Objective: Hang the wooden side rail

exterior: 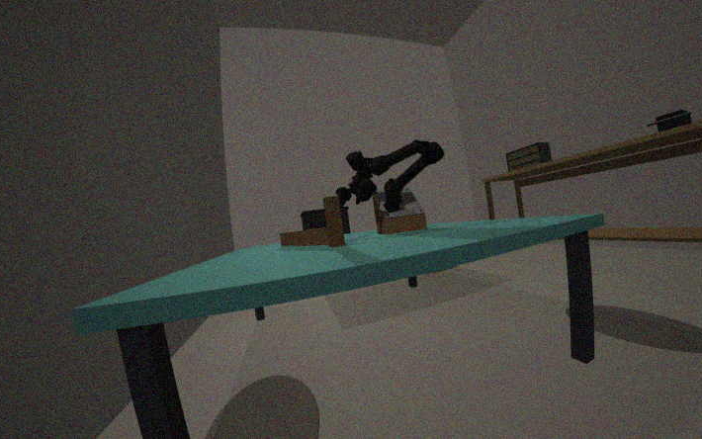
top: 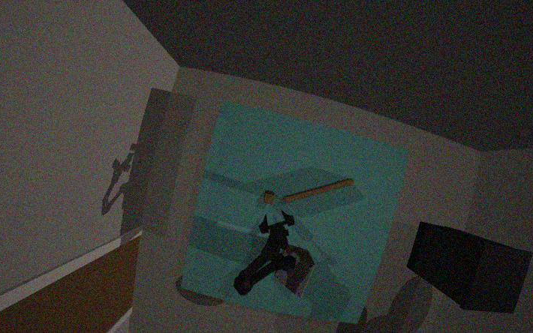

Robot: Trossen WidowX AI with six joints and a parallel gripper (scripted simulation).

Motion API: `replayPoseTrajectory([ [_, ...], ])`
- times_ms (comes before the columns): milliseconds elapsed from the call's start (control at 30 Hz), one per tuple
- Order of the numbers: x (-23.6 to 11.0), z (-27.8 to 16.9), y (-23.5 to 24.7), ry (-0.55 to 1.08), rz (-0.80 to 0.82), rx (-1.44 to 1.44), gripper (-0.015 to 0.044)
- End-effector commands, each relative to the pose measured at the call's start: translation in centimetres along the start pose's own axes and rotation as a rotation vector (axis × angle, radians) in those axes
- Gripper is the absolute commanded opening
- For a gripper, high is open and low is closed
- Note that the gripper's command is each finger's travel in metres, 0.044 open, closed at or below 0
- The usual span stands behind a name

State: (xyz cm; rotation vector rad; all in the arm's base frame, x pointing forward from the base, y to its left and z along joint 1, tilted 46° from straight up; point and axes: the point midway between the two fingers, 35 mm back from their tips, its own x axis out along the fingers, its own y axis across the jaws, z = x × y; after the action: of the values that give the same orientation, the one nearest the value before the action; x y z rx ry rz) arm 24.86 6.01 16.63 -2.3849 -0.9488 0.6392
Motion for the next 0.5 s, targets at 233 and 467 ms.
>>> replayPoseTrajectory([
  [233,-0.1,-0.3,1.3,-0.002,0.012,0.250,0.0440],
  [467,-1.0,-1.1,5.9,0.058,0.090,0.806,0.0440],
])
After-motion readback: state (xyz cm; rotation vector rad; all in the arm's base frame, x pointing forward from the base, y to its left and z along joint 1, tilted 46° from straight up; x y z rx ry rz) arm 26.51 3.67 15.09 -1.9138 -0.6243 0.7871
